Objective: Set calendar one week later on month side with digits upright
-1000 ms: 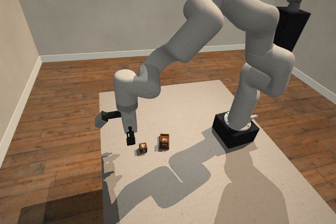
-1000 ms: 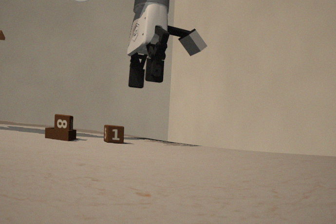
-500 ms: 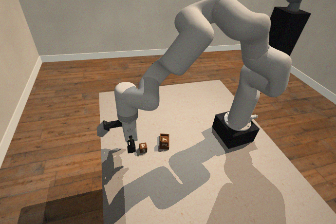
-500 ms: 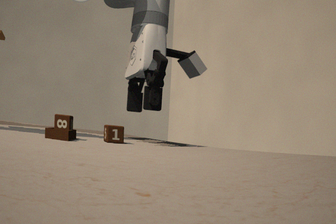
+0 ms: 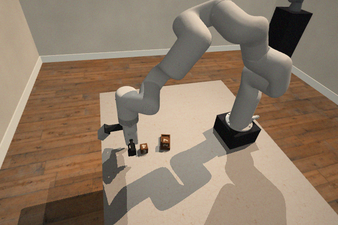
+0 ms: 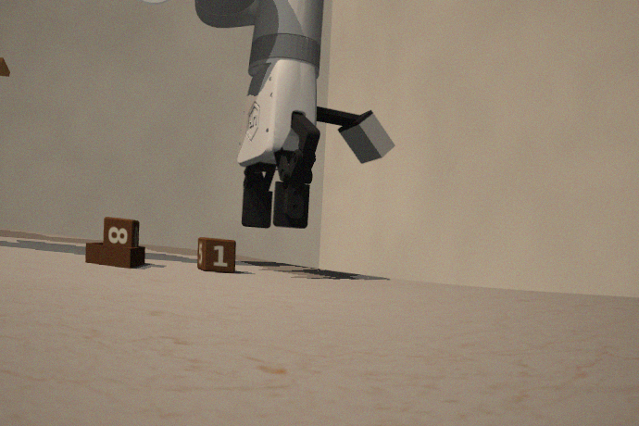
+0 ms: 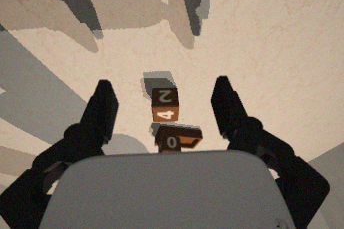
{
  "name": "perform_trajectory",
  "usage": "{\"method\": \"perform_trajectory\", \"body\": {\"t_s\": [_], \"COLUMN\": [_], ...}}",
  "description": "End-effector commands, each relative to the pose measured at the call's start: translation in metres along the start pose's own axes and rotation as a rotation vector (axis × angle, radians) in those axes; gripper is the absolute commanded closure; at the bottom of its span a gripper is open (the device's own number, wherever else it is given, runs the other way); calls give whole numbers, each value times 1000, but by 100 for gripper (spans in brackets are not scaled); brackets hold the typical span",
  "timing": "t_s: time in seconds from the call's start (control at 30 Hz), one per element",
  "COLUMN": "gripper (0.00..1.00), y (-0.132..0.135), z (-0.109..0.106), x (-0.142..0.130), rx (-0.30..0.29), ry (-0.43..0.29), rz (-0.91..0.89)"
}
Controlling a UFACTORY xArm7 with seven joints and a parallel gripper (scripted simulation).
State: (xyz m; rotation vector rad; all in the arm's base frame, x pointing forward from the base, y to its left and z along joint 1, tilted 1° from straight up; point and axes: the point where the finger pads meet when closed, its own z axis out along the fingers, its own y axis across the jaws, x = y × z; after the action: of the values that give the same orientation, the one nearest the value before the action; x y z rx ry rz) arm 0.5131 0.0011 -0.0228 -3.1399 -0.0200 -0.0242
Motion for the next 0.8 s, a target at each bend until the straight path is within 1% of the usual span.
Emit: {"method": "perform_trajectory", "body": {"t_s": [0.0, 0.17, 0.77], "gripper": [0, 0, 0], "y": [0, 0, 0], "z": [5, 12, 12], "x": [2, 2, 2], "rx": [0, 0, 0], "ry": [4, 4, 4], "rz": [0, 0, 0]}}
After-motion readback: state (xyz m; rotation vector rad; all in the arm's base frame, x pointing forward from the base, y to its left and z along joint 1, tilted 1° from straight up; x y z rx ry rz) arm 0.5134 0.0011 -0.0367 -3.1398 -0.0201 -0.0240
